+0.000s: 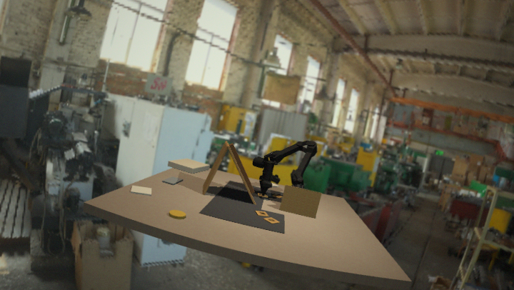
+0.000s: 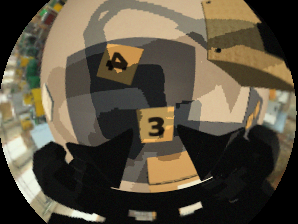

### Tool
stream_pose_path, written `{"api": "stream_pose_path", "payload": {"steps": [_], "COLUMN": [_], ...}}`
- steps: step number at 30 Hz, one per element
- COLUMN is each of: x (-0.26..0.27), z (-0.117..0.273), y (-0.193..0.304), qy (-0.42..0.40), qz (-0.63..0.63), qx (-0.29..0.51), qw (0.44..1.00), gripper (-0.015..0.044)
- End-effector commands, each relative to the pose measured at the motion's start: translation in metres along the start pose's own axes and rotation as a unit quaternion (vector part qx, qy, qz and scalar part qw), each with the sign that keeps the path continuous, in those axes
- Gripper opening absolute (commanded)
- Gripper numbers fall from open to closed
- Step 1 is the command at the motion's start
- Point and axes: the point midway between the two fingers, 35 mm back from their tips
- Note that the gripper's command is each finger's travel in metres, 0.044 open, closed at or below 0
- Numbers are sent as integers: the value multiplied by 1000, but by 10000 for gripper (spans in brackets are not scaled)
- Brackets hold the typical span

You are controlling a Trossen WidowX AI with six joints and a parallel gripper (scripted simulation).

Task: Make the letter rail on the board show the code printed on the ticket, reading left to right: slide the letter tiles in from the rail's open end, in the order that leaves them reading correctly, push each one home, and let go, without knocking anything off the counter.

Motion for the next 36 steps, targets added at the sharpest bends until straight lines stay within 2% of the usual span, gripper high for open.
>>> {"api": "stream_pose_path", "payload": {"steps": [1, 12, 28, 36], "x": [-2, -2, -1, -2], "z": [-7, -8, -8, -1], "y": [-1, -1, -1, -2], "qy": [3, 3, 3, 3], "qz": [3, 3, 3, 3], "qx": [-2, -2, -2, -2], "qw": [1000, 1000, 1000, 1000], "gripper": [340, 340, 233, 23]}}
Point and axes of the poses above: the point midway between the two fingers, 35 mm back from their tips, its own z axis back along the fingers, its own x axis across the jaws, y = z × x, and after that the axes turned 5 degrees about z, right-handed
